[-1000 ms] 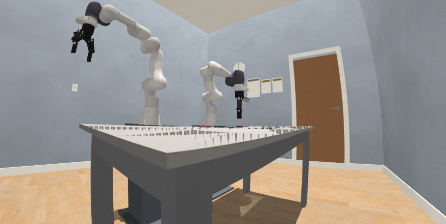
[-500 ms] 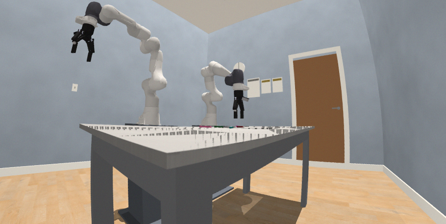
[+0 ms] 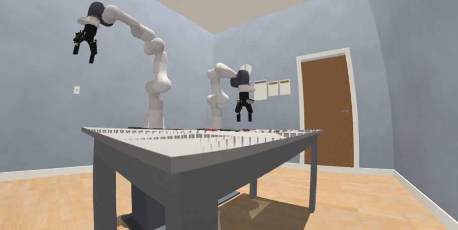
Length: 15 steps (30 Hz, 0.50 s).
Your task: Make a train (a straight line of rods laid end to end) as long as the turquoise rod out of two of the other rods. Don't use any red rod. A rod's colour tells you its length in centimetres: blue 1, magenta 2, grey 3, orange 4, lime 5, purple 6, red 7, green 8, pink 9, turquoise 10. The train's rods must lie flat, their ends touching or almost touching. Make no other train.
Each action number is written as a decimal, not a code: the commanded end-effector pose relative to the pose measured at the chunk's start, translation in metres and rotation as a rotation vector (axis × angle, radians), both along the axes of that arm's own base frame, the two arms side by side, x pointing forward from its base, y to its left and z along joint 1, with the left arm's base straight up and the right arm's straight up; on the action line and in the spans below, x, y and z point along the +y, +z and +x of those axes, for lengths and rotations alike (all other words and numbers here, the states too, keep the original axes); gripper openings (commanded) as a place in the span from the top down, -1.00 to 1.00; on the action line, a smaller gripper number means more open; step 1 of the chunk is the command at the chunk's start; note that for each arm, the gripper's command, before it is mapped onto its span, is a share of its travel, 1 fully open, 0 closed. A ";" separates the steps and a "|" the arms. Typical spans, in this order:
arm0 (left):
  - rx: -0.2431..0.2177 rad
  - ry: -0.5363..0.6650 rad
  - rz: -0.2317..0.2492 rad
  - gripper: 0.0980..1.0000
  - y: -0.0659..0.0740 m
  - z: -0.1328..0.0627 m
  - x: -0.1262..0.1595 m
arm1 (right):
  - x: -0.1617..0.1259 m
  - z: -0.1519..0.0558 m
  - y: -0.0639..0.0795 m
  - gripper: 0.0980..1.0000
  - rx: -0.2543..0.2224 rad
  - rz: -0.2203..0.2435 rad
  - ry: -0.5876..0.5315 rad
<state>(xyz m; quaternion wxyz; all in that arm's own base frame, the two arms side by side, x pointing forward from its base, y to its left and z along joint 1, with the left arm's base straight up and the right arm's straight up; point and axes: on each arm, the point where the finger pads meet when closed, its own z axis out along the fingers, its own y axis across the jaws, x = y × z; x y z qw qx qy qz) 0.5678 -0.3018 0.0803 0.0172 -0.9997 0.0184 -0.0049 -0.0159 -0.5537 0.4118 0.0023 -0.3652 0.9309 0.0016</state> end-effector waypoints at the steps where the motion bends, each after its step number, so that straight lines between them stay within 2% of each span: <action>1: 0.015 -0.167 0.007 -1.00 -0.001 0.001 -0.003 | 0.000 -0.002 0.001 -1.00 0.003 -0.005 0.005; 11: 0.022 -0.352 0.011 -1.00 -0.001 0.006 -0.020 | 0.000 -0.002 0.001 -1.00 0.003 -0.005 0.005; 13: 0.022 -0.352 0.011 -1.00 -0.001 0.006 -0.020 | 0.000 -0.002 0.001 -1.00 0.003 -0.005 0.005; 15: 0.024 -0.419 0.012 -1.00 -0.002 0.008 -0.025 | 0.000 -0.002 0.001 -1.00 0.003 -0.005 0.005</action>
